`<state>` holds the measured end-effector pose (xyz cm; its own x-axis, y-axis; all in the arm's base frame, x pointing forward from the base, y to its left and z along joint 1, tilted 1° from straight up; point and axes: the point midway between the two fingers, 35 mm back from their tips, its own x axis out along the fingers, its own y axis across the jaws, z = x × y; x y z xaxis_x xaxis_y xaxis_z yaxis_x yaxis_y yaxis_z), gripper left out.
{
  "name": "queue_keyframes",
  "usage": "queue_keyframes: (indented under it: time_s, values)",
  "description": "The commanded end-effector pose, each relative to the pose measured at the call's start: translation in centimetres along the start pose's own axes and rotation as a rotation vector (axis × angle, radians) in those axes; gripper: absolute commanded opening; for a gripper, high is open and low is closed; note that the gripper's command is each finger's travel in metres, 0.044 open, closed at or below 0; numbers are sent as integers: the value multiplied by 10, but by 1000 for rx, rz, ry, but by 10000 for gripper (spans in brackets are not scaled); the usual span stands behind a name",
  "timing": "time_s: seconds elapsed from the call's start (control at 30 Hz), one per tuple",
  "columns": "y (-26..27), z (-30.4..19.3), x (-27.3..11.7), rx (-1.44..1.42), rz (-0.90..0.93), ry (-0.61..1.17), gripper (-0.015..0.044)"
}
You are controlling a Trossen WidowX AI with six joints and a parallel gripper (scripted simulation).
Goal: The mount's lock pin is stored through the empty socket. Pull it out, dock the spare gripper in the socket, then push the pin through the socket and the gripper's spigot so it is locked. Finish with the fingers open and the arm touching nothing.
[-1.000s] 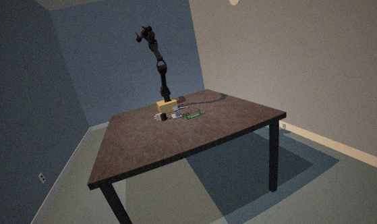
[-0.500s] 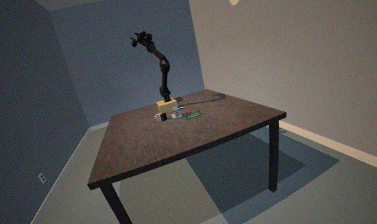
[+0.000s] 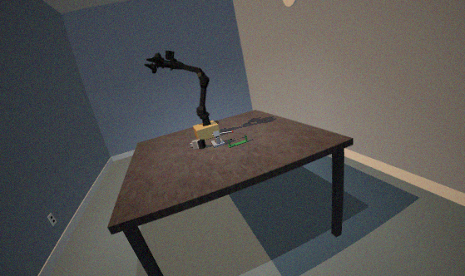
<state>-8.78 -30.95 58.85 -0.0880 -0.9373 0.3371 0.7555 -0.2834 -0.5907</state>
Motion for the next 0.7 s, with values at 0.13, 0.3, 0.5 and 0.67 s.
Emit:
queue_keyframes:
  time_s: [0.13, 0.3, 0.5, 0.67]
  values:
    - [110, -3, 22, 52, 302, 23, 300]
    - [192, 7, 16, 52, 525, 21, 300]
    - [288, 27, -17, 11, 800, 0, 300]
    - [359, 46, -64, -58, 1029, -36, 300]
